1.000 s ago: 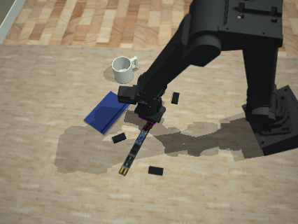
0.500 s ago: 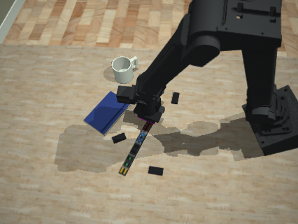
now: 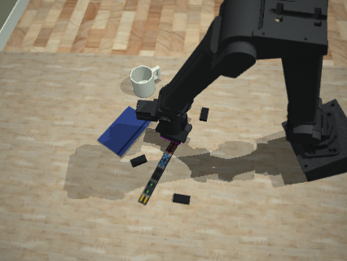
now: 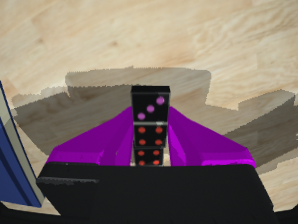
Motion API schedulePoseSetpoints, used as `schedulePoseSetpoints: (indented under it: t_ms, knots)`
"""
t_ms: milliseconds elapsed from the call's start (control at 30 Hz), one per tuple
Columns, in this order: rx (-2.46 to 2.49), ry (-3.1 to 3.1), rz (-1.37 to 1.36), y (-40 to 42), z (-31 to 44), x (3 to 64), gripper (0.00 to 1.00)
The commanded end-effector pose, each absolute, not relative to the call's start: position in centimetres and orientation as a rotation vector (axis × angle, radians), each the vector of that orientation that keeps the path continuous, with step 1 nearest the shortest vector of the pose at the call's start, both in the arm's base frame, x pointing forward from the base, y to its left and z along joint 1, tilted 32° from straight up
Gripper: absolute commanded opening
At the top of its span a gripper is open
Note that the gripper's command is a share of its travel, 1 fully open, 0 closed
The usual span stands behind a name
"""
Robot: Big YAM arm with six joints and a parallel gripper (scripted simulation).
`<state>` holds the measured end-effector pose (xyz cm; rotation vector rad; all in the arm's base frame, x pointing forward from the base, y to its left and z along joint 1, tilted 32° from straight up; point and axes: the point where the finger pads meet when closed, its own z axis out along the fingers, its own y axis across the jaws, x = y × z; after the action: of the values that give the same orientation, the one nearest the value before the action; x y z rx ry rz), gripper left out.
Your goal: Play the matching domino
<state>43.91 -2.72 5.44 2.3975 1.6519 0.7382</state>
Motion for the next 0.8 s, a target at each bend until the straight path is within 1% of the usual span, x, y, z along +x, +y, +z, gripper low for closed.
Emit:
schedulePoseSetpoints:
  t_ms: [0, 767]
  knots:
    - [2.385, 1.659, 0.738, -2.85, 5.83, 44.42, 0.20]
    - [2.381, 1.671, 0.729, -2.95, 5.98, 44.79, 0.20]
